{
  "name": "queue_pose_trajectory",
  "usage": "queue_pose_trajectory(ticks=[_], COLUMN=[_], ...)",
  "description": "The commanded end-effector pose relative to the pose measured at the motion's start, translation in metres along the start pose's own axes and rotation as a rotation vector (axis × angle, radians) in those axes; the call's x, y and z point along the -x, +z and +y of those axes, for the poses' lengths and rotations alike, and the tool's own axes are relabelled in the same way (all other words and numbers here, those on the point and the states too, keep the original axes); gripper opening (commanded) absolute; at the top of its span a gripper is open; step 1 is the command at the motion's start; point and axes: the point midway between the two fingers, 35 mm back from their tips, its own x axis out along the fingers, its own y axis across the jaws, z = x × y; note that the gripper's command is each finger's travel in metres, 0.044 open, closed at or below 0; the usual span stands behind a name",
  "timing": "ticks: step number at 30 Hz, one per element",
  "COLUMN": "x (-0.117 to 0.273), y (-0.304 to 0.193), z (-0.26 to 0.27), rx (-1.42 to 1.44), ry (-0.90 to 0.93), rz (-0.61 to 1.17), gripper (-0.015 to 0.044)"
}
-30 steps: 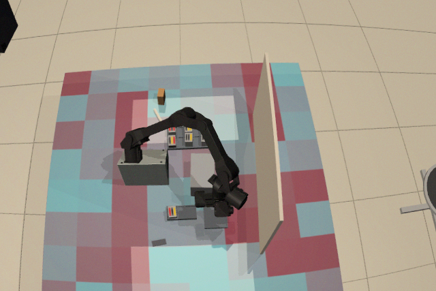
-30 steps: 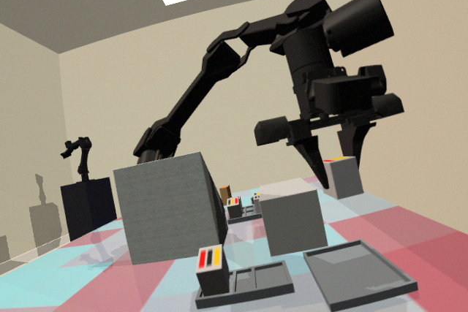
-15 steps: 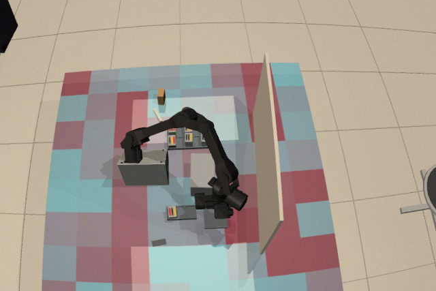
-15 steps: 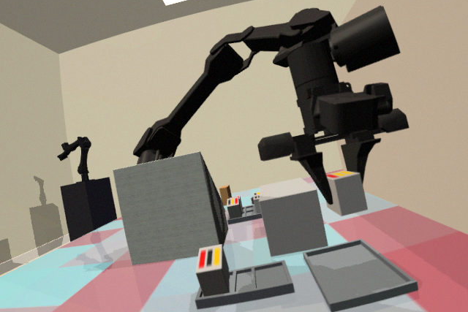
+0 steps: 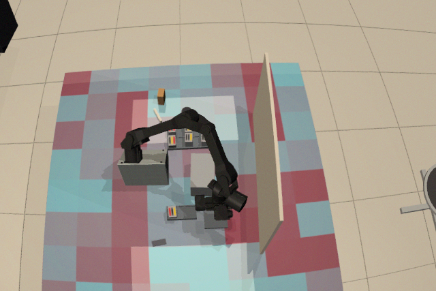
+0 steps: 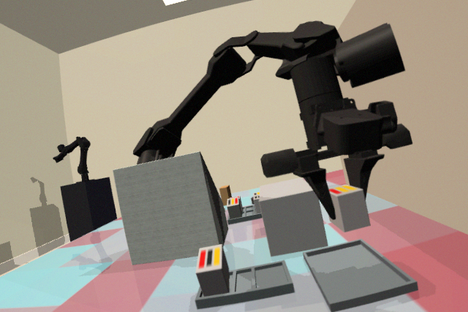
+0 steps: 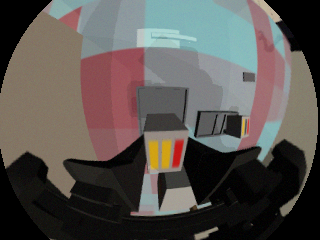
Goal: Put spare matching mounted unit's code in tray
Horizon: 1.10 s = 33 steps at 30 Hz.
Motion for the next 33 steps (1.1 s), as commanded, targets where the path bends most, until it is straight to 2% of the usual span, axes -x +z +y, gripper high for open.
queue_pose_trajectory(ticks=[1,33], x=[-0.006,-0.048], y=[-0.001,-0.006], z=[-0.002,-0.007], rx=[-0.005,-0.005], ry=[-0.001,-0.002], rz=[0.008,0.014], gripper=[0.0000,0.0000])
